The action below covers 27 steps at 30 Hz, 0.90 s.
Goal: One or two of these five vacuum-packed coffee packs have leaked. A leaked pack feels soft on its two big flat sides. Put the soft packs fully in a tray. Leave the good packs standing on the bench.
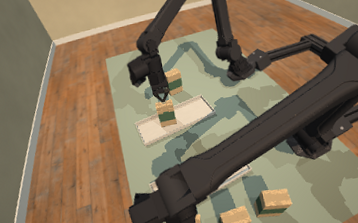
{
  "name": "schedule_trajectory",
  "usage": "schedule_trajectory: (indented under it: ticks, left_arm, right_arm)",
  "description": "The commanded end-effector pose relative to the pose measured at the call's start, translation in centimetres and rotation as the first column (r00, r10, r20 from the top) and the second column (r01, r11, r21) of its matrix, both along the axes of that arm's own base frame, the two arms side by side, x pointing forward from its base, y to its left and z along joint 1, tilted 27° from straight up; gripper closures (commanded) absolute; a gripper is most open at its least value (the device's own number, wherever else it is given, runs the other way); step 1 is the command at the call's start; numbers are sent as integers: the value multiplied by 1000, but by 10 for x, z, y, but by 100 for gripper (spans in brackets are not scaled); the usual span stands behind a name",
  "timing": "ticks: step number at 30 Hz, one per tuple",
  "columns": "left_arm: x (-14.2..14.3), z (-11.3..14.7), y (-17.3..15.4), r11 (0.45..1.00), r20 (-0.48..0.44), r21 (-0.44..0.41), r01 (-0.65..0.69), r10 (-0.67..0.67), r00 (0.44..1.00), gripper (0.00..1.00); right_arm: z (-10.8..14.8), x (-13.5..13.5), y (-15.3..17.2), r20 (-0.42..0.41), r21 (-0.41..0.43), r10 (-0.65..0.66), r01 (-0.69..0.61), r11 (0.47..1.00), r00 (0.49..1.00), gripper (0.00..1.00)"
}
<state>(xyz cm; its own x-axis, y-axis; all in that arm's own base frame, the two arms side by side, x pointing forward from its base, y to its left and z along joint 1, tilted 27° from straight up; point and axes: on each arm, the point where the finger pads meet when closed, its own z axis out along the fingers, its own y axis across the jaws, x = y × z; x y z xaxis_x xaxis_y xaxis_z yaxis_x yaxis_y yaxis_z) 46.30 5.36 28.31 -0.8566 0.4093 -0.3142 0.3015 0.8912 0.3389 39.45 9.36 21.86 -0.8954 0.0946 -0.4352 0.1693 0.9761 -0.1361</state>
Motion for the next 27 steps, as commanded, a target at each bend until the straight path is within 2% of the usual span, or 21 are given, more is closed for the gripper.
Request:
schedule_trajectory:
  ticks: [1, 9, 10, 27]
  left_arm:
    - [5, 14, 1, 1000, 29, -2, -9, 9, 1000, 24]
    - [5, 14, 1, 1000, 29, -2, -9, 9, 1000, 24]
    - [5, -9, 7, 999, -5, -7, -31, 31, 1000, 24]
    - [18, -43, 15, 1000, -9, 0, -11, 11, 1000, 24]
  right_arm:
    - [15, 5, 2, 30, 11, -2, 2, 1000, 1000, 24]
    - [15, 5, 2, 30, 11, -2, 2, 1000, 1000, 24]
    - [15, 5, 2, 30, 11, -2, 2, 1000, 1000, 24]
    - [15, 5, 2, 30, 11, -2, 2, 1000, 1000, 24]
